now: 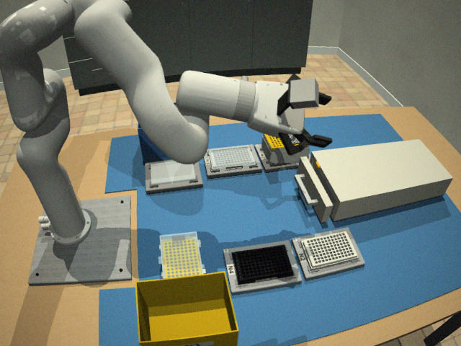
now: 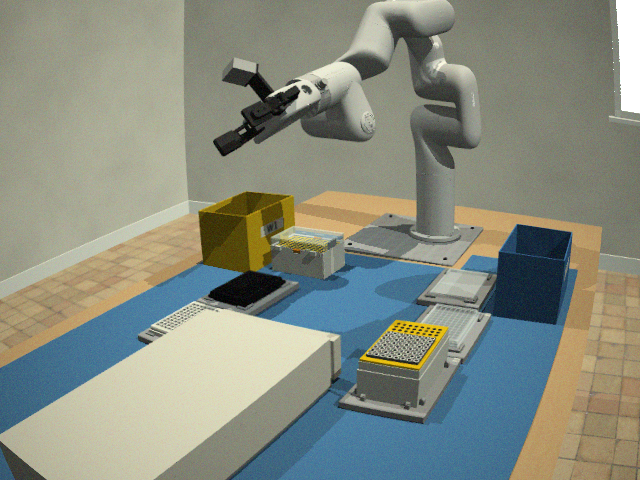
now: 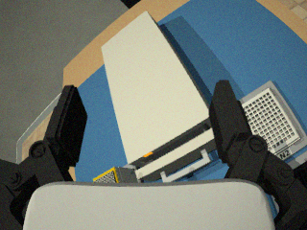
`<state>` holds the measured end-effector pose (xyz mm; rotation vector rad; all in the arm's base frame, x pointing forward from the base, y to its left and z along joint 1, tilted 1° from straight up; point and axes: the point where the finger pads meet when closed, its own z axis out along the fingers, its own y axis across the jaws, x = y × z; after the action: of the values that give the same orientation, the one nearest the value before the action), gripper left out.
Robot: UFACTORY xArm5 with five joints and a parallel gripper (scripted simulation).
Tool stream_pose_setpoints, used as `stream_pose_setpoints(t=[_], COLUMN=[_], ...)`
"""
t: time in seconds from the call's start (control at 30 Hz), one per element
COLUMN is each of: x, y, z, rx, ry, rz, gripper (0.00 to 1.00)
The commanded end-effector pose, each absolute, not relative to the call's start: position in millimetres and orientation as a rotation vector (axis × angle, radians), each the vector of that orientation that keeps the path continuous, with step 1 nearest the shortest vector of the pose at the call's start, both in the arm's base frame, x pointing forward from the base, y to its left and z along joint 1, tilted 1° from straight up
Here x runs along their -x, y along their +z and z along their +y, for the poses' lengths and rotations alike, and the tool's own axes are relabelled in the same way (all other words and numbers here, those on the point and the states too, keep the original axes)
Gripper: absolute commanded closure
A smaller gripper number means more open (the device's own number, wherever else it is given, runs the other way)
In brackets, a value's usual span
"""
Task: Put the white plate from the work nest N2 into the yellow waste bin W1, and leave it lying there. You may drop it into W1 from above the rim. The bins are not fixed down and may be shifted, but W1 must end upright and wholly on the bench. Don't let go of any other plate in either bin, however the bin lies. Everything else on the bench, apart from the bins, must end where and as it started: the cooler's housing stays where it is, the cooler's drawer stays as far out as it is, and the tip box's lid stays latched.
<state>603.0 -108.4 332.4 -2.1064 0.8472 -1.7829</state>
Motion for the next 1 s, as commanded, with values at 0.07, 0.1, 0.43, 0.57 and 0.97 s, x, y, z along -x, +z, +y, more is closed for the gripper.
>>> stream_pose_setpoints(t=[0.07,0.1,0.43,0.57,0.97], x=[-603.3,-603.3,-603.3,-604.5,-601.0], y=[334.5,334.5,334.5,330.5,290.9], z=[-108.4,-108.4,-108.4,-105.8,-78.3], rx=[2.103,2.103,2.103,2.141,2.542], ry=[-1.787,-1.787,-1.787,-1.76,-1.416], rz=[0.846,0.846,0.846,0.839,0.728], gripper=[0.0,0.0,0.0,0.0,0.0])
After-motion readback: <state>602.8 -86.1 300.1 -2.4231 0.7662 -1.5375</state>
